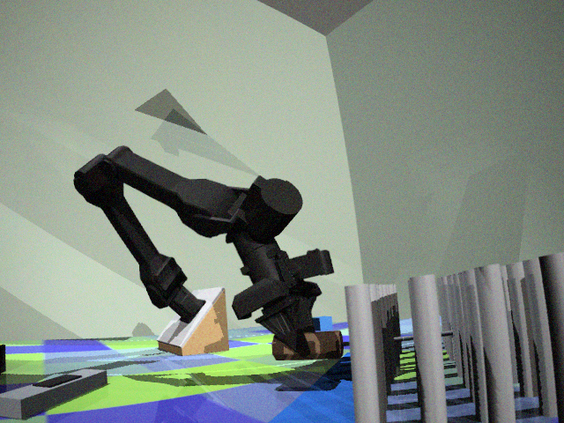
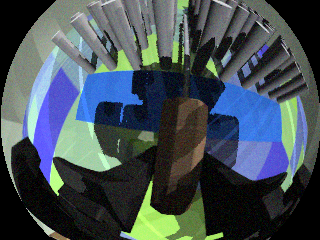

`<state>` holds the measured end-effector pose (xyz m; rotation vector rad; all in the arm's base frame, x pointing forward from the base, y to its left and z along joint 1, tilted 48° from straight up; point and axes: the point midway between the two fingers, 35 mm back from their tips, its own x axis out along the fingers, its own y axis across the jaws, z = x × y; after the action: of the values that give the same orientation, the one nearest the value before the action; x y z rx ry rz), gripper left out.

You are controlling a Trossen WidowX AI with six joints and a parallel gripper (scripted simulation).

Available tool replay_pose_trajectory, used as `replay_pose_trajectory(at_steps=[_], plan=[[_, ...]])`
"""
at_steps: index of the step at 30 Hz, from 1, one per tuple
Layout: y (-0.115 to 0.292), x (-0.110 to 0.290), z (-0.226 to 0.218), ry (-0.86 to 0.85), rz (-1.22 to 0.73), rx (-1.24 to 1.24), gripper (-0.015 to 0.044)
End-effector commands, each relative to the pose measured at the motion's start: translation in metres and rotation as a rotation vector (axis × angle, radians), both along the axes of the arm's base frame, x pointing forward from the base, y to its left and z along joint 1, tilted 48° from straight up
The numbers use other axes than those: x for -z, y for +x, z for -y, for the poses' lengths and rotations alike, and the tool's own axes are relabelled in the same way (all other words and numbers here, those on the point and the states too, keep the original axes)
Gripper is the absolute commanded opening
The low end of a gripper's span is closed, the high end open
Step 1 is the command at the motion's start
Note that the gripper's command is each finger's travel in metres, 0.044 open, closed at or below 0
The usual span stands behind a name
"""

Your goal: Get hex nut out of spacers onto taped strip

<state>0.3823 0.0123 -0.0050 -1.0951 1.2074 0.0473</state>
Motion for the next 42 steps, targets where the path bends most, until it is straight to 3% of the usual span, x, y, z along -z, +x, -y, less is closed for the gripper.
replay_pose_trajectory(at_steps=[1, 42], plan=[[0.003, 0.002, -0.001, 0.000, 0.001, 0.002, 0.0000], [0.019, 0.016, -0.003, 0.000, 0.000, 0.001, 0.0000]])
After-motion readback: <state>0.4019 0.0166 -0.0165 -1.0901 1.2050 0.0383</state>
